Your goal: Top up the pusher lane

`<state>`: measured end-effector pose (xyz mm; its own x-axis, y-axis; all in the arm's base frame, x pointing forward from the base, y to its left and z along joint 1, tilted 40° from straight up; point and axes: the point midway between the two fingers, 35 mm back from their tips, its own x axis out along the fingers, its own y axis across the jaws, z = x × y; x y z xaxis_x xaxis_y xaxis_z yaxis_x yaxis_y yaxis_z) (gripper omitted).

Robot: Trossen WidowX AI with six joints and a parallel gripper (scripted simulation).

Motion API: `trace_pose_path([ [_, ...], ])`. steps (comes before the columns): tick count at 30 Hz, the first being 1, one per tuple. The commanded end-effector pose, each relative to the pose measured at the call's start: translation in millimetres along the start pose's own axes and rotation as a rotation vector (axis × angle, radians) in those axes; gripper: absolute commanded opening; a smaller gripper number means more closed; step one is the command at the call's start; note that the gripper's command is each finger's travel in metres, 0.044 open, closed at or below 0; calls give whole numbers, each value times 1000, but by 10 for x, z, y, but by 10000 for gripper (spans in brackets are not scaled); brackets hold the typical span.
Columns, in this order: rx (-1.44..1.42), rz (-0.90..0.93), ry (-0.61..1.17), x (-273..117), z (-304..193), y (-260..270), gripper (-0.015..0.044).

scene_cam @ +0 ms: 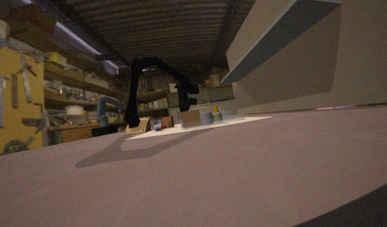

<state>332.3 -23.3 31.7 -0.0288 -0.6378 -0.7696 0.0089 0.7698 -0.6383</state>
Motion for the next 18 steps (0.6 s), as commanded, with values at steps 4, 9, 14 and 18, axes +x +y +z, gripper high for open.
trace_pose_path([
  [4,6,-6,-15,14,34,-11,0],
  [9,6,-6,-15,25,22,-12,0],
  [14,6,-6,-15,25,14,-11,0],
  [18,6,-6,-15,26,7,-11,0],
])
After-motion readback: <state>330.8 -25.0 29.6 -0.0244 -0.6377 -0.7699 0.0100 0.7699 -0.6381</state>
